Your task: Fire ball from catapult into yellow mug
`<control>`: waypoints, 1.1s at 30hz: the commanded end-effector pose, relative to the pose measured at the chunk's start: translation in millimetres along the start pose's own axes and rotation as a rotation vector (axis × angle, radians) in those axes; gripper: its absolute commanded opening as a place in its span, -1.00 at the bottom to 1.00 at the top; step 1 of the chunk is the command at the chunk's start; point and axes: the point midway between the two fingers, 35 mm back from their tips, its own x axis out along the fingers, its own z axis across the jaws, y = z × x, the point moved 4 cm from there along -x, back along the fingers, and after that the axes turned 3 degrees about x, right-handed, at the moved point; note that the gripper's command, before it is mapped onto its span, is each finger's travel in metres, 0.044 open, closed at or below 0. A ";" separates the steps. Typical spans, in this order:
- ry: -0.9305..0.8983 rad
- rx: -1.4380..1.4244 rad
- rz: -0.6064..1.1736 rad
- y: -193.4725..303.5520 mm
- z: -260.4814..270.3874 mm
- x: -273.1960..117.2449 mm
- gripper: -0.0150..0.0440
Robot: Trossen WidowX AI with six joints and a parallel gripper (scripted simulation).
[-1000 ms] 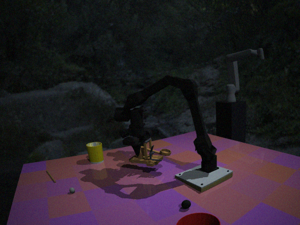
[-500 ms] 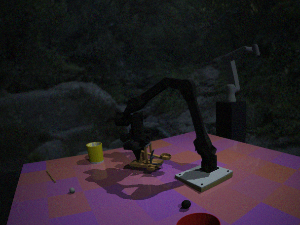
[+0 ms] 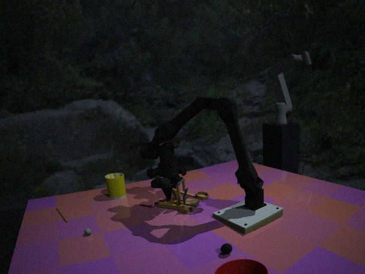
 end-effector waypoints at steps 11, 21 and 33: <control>0.000 0.000 -0.002 -0.2 0.0 -1.3 0.22; 0.000 0.000 -0.002 -4.2 0.3 -36.0 1.00; -0.001 -0.003 -0.012 -3.7 0.2 -85.1 1.00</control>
